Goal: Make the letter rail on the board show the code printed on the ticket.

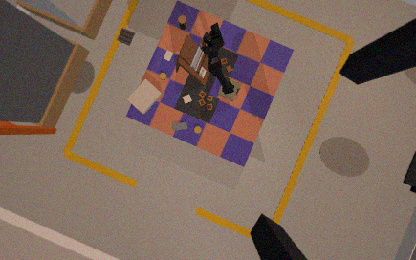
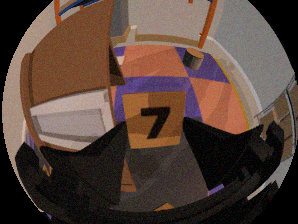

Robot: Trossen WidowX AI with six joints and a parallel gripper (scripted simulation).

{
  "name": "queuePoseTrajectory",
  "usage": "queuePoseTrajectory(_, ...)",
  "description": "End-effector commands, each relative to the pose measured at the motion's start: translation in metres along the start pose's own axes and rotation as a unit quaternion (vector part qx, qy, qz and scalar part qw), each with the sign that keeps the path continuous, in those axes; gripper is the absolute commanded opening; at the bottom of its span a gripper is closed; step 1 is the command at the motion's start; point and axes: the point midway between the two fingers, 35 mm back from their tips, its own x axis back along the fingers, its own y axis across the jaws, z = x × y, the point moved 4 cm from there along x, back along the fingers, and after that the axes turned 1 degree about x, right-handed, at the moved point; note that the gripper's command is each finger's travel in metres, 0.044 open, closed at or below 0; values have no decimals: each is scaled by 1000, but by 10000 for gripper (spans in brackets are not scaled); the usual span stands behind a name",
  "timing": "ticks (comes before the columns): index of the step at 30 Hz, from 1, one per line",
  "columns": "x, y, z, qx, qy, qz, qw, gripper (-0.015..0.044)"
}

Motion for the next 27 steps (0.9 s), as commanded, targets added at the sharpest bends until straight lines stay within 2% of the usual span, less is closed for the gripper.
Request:
queuePoseTrajectory(1,-1,3,1,-3,2,1,1000,0)
queuePoseTrajectory(27,-1,16,1,-4,3,1,1000,0)
